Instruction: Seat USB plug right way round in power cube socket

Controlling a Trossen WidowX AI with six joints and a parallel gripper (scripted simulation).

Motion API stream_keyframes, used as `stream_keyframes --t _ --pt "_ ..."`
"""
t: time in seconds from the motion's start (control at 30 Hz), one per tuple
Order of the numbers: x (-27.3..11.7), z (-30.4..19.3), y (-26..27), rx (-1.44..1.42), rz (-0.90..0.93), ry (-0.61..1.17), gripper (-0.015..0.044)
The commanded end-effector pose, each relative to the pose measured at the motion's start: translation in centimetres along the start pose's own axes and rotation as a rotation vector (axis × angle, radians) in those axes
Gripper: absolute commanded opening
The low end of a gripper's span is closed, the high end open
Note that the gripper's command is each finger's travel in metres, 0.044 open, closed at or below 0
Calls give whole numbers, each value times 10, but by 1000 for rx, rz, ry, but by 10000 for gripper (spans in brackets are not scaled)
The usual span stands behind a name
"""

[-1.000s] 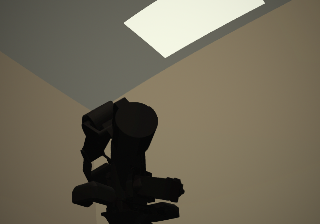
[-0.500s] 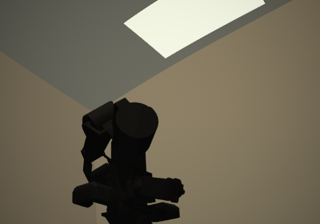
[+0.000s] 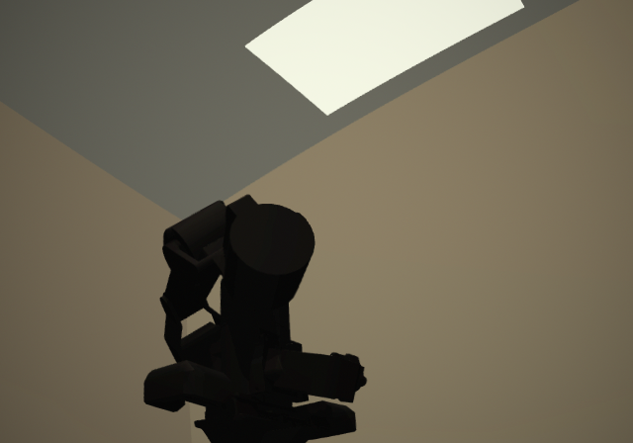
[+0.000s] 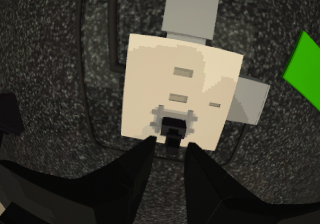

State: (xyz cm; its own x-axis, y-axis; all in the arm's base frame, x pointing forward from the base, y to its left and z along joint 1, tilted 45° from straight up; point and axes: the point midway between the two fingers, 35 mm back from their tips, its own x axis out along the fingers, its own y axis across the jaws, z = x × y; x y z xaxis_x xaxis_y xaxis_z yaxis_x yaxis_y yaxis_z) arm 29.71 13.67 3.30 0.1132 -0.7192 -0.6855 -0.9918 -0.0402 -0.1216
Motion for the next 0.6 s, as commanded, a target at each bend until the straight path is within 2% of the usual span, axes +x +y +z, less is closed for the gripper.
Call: stream_keyframes --t 0.0,0.57 --pt "0 0 0 0 0 0 95" --pt "-7 0 0 0 0 0 95"
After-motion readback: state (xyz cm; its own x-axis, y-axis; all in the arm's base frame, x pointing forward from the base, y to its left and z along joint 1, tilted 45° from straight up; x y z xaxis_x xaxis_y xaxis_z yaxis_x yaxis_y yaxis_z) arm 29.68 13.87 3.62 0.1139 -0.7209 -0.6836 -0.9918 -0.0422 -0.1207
